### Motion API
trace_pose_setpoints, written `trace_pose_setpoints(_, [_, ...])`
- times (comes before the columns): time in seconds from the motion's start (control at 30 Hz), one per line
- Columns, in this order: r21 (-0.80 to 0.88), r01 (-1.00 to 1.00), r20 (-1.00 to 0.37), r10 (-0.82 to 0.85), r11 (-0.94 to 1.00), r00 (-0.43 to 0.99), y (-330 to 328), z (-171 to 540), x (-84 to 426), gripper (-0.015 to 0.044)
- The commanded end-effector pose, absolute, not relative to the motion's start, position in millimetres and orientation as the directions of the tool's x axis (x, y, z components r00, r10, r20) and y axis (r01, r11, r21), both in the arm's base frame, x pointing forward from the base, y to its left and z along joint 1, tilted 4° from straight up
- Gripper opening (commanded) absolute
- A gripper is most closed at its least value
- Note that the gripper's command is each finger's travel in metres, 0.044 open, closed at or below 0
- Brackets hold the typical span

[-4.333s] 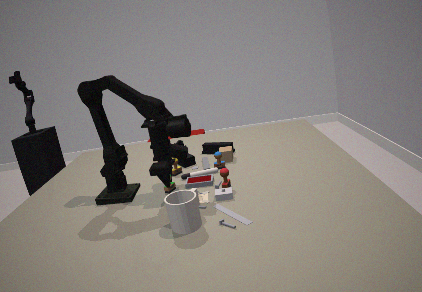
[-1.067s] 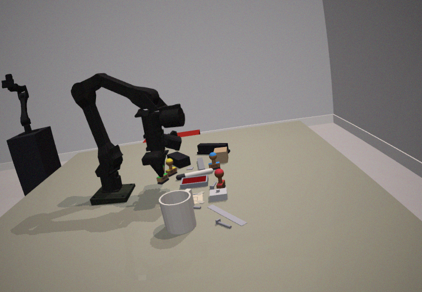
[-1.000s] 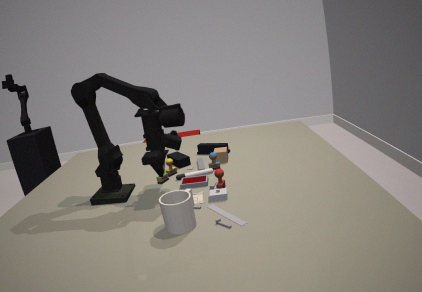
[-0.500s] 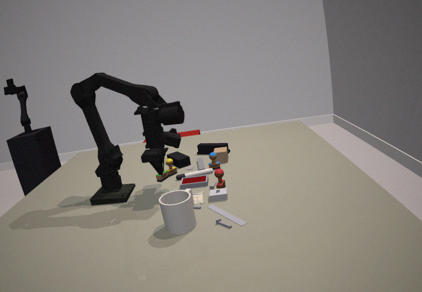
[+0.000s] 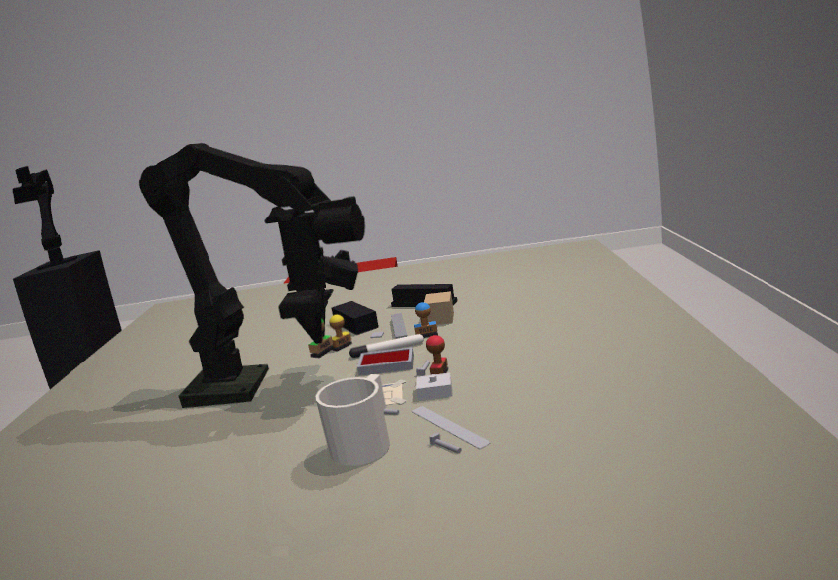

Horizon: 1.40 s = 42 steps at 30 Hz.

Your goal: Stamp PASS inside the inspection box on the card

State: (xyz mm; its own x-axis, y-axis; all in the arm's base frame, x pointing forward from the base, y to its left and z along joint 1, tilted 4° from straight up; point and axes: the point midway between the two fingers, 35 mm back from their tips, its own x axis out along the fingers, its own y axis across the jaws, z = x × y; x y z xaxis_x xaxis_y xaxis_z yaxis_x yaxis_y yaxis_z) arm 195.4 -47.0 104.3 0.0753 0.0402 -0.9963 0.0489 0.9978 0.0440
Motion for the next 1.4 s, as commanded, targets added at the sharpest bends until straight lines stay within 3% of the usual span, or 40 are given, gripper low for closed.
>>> trace_pose_setpoints(0.0, [0.046, 0.044, -0.996, 0.042, 0.998, 0.078, -47, 107, 195, 0.0000])
trace_pose_setpoints(1.0, [0.046, 0.044, -0.996, 0.042, 0.998, 0.077, -47, 121, 193, 0.0000])
trace_pose_setpoints(1.37, [0.047, 0.043, -0.996, 0.043, 0.998, 0.082, -39, 132, 242, 0.0000])
